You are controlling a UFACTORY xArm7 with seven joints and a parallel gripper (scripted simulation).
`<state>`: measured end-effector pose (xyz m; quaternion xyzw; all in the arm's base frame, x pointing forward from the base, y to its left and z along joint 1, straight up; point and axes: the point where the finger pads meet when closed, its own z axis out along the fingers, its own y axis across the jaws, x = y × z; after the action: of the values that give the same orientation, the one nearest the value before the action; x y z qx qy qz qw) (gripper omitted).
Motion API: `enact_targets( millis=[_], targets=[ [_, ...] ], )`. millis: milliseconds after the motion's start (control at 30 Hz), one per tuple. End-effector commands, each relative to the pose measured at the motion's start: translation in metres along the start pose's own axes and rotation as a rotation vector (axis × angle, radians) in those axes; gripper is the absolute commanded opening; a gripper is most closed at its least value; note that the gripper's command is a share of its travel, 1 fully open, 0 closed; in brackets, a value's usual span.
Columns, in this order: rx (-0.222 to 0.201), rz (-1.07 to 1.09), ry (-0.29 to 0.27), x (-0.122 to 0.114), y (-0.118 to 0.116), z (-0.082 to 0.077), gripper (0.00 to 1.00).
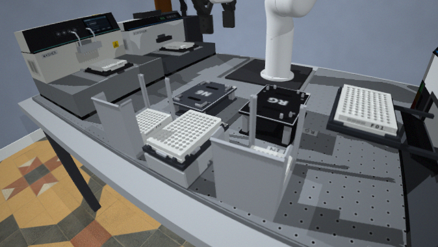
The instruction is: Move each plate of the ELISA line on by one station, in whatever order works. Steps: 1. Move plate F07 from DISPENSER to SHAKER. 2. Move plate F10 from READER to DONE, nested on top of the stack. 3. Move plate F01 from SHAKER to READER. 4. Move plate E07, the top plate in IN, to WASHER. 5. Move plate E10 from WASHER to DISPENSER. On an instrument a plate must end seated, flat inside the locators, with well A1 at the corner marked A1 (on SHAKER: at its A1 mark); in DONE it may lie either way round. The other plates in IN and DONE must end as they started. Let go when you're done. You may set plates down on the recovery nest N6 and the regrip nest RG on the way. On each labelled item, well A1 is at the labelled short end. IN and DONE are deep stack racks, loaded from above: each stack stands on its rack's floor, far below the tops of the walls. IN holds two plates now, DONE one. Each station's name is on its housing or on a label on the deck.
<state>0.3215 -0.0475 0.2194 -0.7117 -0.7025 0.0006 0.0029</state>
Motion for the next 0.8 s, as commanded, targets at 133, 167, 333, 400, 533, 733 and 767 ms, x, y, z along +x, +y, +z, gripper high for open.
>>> enact_targets(
  millis=[133,167,333,400,533,733,767],
  targets=[
    [-0.004,0.0,-0.001,0.02,-0.008,-0.002,1.0],
    [-0.004,0.0,-0.001,0.023,-0.01,-0.002,1.0],
    [-0.004,0.0,-0.001,0.038,-0.017,-0.002,1.0],
    [-0.004,0.0,-0.001,0.044,-0.02,-0.001,1.0],
    [-0.004,0.0,-0.001,0.045,-0.02,-0.002,1.0],
    [-0.004,0.0,-0.001,0.045,-0.02,-0.002,1.0],
    [-0.004,0.0,-0.001,0.045,-0.02,-0.002,1.0]
  ],
)
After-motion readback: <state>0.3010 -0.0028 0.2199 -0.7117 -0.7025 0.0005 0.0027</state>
